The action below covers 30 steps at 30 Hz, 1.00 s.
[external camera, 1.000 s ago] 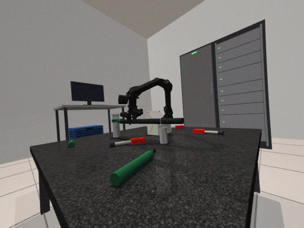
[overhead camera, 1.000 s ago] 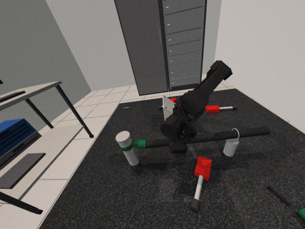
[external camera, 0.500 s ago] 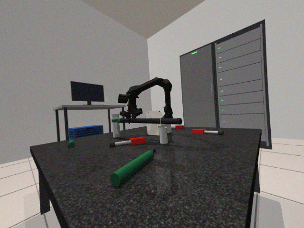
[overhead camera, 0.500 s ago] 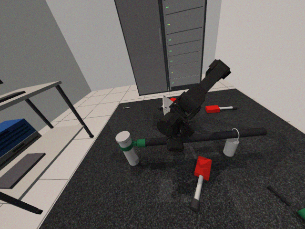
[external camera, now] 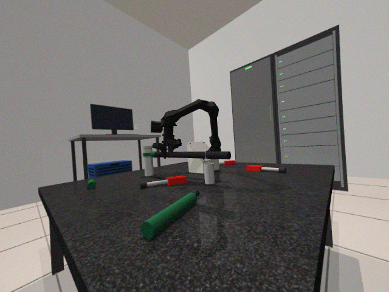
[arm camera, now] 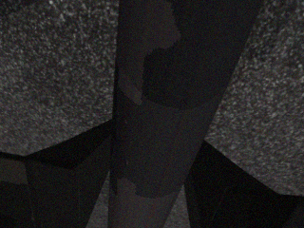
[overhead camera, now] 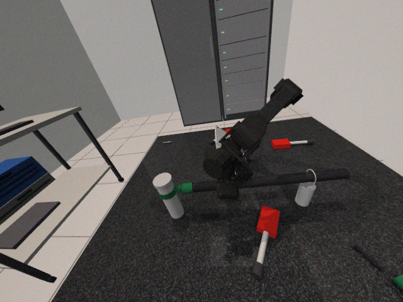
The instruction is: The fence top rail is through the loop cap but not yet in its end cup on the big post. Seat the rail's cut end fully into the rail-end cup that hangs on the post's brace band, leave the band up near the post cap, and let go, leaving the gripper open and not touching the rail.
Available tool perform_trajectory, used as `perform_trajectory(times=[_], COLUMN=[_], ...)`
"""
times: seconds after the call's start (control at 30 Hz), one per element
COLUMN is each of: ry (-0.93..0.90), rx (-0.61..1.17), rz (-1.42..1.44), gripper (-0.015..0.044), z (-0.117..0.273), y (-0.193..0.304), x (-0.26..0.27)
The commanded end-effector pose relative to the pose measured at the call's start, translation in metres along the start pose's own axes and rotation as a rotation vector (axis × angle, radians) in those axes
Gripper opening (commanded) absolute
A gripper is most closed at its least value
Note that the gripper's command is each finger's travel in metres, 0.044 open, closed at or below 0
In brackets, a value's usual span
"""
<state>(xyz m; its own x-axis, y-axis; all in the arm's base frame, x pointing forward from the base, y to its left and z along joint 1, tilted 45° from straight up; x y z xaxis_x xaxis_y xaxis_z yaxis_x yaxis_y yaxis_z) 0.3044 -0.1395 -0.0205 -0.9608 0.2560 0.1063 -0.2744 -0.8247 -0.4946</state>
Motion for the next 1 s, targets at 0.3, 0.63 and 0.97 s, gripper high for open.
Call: perform_trajectory(times=[0.3,0.63,0.97], ry=[0.012,0.012,-0.011], rx=[0.017,0.017,-0.005], rz=[0.006,0.006,0.004], gripper=[0.0000,0.0000,0.0000], z=[0.004,0.005,-0.002], y=[0.012,0.017,0.009], x=[-0.005,-0.008,-0.003])
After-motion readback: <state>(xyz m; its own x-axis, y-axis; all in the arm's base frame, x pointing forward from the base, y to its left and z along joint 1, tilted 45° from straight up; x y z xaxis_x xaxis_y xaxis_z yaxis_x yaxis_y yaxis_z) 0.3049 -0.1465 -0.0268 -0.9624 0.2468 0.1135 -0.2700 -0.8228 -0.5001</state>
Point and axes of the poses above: the point midway between the two fingers, 35 mm back from their tips, its own z axis back along the fingers, its own x axis across the jaws, y = z × x, the point moved 1 cm from there along z, back along the fingers, and after that the axes turned 13 degrees about -z, right-handed, at the moved point
